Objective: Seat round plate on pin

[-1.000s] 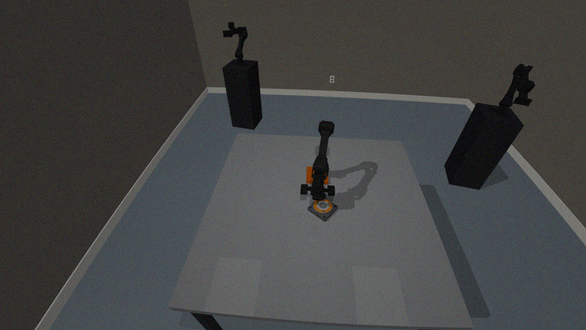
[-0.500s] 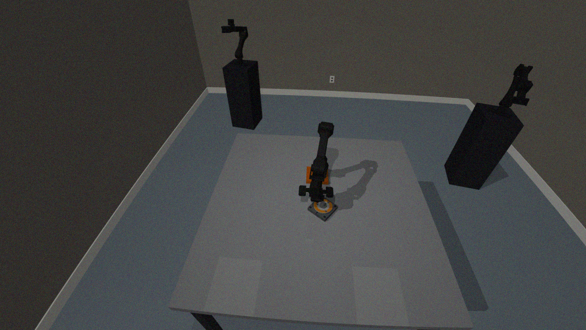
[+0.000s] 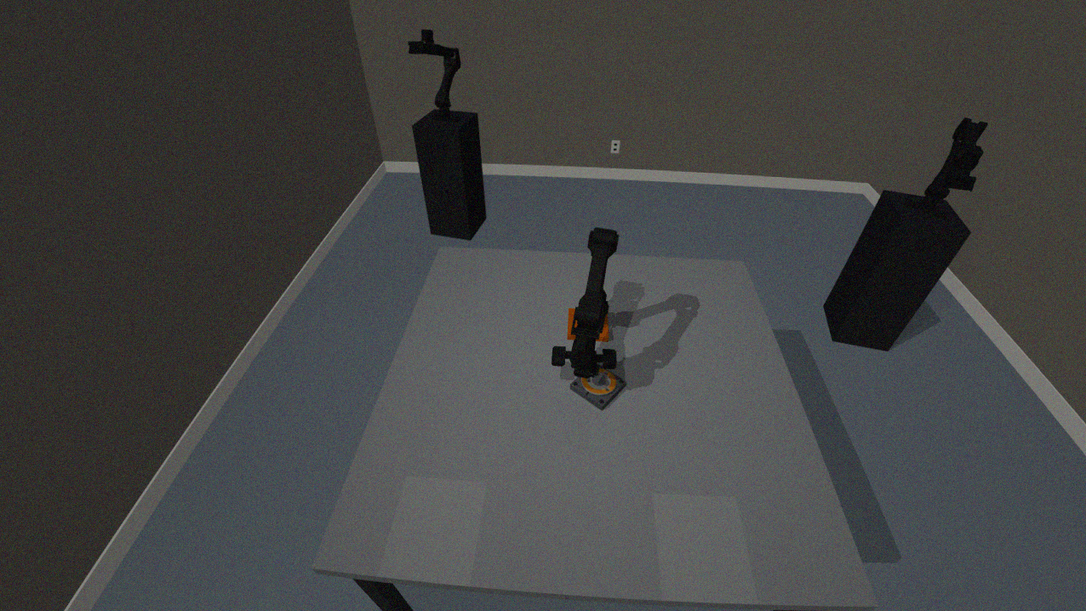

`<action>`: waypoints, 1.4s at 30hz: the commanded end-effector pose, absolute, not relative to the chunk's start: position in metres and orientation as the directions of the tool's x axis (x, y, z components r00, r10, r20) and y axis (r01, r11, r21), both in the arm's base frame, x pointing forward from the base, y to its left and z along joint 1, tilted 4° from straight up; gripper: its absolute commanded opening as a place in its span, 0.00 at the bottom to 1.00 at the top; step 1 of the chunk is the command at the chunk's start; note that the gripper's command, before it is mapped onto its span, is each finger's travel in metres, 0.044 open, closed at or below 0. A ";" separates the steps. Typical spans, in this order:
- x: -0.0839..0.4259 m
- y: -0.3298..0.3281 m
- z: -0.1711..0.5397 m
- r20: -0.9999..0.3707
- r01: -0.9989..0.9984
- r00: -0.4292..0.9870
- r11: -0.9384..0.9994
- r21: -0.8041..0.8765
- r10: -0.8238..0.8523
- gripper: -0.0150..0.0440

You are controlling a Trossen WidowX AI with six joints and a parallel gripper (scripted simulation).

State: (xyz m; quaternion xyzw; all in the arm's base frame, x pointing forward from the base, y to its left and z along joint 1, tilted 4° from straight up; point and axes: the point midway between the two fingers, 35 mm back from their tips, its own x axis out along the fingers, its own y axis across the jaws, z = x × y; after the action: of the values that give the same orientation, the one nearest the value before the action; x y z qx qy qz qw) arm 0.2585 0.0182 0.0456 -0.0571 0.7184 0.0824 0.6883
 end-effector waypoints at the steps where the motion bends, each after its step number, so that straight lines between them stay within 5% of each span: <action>1: 0.266 0.018 0.047 -0.999 -0.201 -0.039 0.979 0.037 0.029 0.25; 42: 0.298 0.036 0.053 -0.999 -0.201 -0.036 0.979 0.038 0.031 0.25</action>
State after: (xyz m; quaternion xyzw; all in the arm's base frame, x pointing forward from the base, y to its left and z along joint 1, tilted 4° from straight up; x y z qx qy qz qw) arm 0.2945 0.0337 0.0470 -0.0614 0.7170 0.0832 0.6893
